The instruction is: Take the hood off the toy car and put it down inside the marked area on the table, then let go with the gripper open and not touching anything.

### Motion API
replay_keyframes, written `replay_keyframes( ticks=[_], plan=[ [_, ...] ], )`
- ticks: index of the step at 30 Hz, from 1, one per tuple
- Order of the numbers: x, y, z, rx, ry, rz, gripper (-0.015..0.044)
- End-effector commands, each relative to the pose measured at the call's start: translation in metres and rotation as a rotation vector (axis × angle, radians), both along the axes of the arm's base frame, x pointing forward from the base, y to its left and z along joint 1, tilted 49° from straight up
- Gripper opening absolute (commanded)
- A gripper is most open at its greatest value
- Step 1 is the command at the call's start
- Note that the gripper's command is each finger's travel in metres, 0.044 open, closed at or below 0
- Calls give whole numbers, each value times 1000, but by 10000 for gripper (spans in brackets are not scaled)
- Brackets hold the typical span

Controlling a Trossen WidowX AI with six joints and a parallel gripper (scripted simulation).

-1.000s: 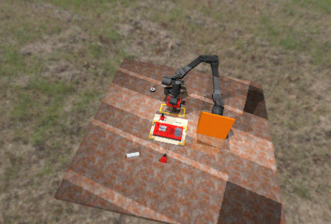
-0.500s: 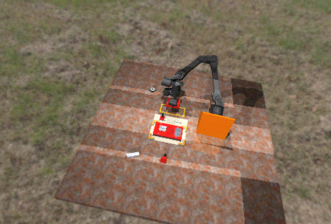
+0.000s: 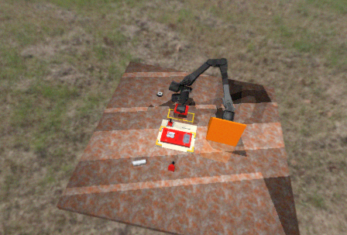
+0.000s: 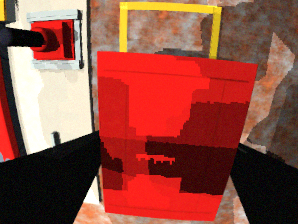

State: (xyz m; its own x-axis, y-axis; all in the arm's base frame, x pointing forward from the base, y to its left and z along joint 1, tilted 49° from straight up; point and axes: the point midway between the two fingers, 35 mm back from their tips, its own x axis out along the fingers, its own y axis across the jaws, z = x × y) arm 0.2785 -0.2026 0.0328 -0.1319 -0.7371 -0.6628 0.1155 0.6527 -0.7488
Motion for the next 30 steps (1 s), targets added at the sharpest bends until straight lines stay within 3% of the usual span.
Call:
replay_keyframes(
  ticks=[1,30],
  plan=[
    [-1,-2,-3,7,5,3,0],
    [-6,-20,-19,3,6,3,0]
  ],
)
